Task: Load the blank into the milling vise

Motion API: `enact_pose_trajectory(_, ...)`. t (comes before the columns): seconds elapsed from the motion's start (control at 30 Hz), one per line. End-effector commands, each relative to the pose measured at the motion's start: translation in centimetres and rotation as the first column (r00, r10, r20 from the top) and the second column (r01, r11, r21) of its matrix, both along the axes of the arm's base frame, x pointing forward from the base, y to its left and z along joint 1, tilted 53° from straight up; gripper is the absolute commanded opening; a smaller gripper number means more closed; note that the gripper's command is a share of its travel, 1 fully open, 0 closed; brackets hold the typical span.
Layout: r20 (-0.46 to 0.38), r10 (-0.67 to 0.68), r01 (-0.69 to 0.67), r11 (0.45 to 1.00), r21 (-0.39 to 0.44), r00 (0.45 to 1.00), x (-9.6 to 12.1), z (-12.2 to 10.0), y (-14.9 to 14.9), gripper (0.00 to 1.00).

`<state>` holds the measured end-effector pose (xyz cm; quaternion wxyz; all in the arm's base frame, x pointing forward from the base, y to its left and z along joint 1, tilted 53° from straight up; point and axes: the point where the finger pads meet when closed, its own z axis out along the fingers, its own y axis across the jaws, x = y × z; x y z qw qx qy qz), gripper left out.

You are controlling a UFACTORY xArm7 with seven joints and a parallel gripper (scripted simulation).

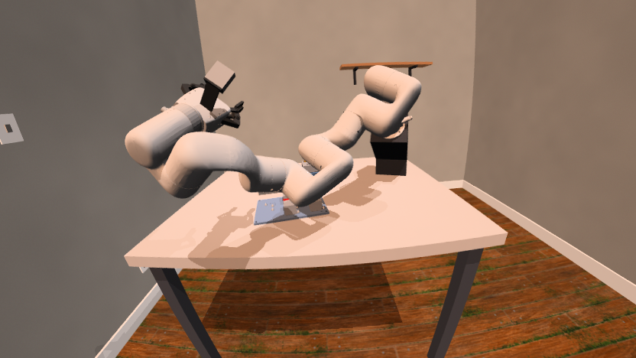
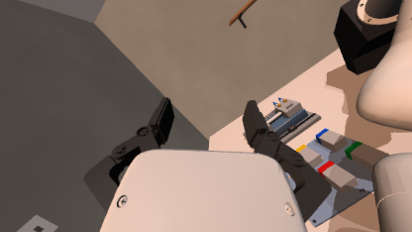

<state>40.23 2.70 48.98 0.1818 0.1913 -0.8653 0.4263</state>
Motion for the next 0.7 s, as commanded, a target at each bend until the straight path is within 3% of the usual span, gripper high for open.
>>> enact_pose_trajectory(0.0, 0.013, -0.052, 0.052, 0.998, 0.041, 0.999, -0.5, -0.9, -0.2, 1.00)
enact_pose_trajectory(0.17, 0.013, -0.052, 0.052, 0.998, 0.041, 0.999, -0.5, -0.9, -0.2, 1.00)
enact_pose_trajectory(0.5, 0.035, -0.234, 0.224, 0.959, 0.172, 0.972, -1.9, -4.2, -0.5, 1.00)
enact_pose_trajectory(0.67, 0.035, -0.234, 0.224, 0.959, 0.172, 0.972, -1.9, -4.2, -0.5, 1.00)
